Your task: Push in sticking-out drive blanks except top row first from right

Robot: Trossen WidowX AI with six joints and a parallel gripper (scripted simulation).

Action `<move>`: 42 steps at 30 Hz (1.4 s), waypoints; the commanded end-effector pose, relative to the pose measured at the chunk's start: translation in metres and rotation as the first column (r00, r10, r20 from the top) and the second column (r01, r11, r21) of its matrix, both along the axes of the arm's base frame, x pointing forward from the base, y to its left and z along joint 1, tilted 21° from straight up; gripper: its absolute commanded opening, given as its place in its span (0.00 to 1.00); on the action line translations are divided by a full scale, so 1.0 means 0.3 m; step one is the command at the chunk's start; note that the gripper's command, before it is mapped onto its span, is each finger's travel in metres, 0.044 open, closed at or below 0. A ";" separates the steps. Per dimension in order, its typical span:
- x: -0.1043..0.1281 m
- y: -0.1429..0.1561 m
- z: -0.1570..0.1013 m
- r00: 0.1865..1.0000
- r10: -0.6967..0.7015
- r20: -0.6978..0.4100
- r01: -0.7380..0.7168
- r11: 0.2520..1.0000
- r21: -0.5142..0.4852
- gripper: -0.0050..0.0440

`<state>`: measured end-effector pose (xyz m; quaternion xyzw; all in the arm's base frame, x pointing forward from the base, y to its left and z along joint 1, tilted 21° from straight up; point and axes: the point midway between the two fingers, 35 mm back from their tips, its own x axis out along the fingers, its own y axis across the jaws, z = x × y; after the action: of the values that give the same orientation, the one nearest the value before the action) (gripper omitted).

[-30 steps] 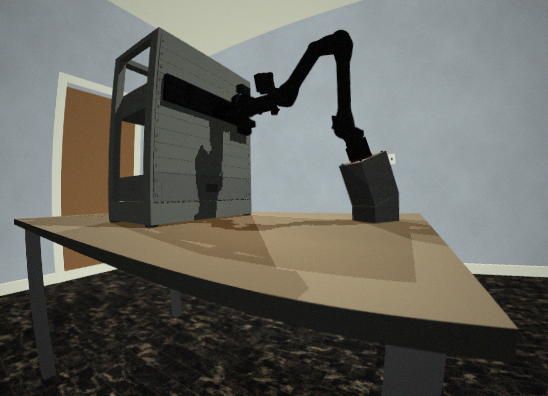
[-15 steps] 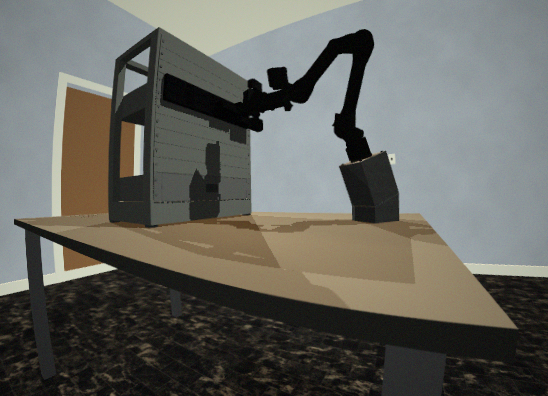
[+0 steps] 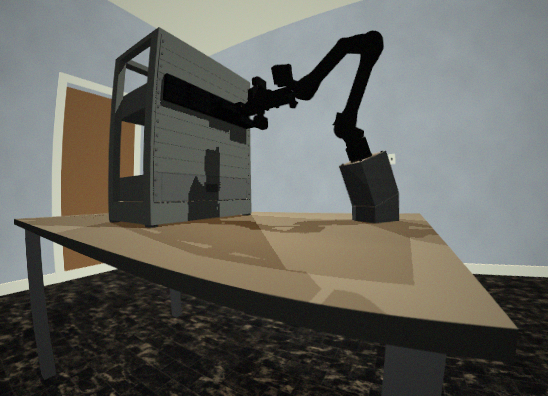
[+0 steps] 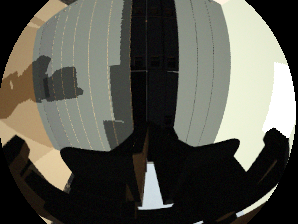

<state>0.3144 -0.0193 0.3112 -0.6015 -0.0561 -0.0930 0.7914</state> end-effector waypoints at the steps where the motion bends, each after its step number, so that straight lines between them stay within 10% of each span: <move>1: -0.031 -0.009 0.061 0.999 0.003 0.032 -0.003 1.000 0.000 0.10; 42: 0.105 -0.015 0.108 0.999 0.003 0.032 -0.003 1.000 0.000 0.10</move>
<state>0.3457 -0.0246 0.3315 -0.6012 -0.0602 -0.0952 0.7911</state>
